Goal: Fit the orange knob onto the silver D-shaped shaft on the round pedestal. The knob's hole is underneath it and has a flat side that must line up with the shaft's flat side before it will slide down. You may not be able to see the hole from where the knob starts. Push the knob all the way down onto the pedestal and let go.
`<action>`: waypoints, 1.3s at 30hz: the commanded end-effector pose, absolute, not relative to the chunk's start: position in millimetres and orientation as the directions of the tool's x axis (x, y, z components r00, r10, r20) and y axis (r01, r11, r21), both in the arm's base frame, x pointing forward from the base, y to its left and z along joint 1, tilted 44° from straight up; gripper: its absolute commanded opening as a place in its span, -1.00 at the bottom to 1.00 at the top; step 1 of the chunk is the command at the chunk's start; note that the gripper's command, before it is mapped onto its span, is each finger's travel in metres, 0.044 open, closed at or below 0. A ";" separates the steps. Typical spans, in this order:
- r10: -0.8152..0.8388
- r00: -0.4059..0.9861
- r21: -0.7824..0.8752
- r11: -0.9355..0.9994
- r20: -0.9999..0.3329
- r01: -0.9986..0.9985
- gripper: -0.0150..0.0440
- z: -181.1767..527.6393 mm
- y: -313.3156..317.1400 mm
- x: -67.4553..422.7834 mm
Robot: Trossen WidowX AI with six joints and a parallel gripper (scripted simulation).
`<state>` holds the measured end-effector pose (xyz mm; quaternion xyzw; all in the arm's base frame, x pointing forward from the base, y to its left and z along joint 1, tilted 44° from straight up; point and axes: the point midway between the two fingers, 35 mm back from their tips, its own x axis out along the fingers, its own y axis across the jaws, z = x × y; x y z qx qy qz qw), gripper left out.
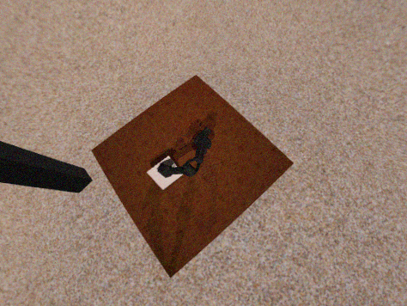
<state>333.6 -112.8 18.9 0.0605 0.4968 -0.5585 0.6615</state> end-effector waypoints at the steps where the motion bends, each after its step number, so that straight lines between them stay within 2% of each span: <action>1: -0.682 -0.115 -0.464 0.355 -0.723 0.811 -0.49 16.1 -113.9 333.7; 8: -0.679 -0.117 -0.472 0.365 -0.725 0.803 -0.49 18.1 -113.4 333.6; 25: -0.679 -0.117 -0.472 0.365 -0.725 0.803 1.00 18.1 -113.4 333.6; 31: -0.678 -0.117 -0.471 0.365 -0.725 0.803 1.00 19.7 -111.6 334.3; 39: -0.676 -0.117 -0.470 0.366 -0.727 0.803 1.00 86.6 -47.8 344.8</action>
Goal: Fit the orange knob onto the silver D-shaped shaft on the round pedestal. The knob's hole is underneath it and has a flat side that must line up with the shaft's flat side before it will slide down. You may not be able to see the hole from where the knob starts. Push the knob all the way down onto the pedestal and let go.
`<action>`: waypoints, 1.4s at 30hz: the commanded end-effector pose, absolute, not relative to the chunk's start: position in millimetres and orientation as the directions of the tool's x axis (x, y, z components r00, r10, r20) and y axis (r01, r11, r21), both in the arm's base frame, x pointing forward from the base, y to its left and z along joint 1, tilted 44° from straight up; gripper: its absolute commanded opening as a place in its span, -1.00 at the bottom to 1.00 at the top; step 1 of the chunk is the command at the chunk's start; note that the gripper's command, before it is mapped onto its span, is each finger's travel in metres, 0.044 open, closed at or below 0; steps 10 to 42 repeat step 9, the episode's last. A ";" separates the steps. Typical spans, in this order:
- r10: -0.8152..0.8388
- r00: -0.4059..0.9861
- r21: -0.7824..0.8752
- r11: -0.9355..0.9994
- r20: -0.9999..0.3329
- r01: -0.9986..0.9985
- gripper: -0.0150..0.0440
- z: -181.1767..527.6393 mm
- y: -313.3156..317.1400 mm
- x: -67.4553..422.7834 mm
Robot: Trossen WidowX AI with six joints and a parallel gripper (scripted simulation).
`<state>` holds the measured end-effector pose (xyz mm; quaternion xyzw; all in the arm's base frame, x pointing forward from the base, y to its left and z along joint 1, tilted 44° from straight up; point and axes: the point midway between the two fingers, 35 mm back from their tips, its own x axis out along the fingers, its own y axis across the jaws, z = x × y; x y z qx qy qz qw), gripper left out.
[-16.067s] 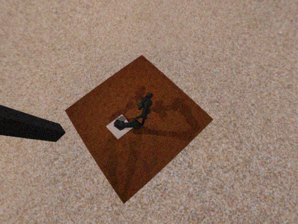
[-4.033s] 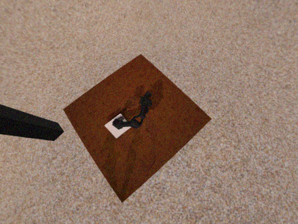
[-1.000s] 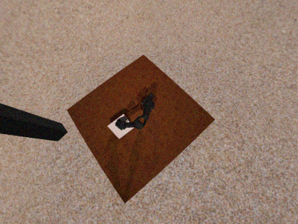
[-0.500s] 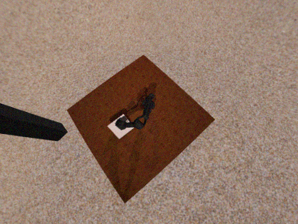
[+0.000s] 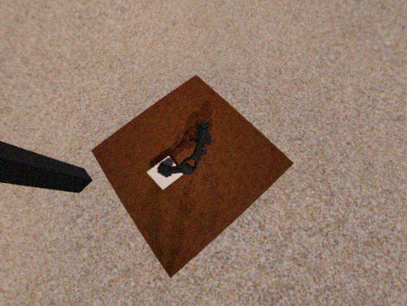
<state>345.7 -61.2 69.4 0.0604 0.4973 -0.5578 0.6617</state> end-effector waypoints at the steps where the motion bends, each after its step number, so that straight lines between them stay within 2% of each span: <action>1: -0.676 -0.117 -0.470 0.366 -0.727 0.803 1.00 86.6 -47.8 344.8; 42: -0.676 -0.117 -0.470 0.366 -0.727 0.803 1.00 84.2 -46.0 349.1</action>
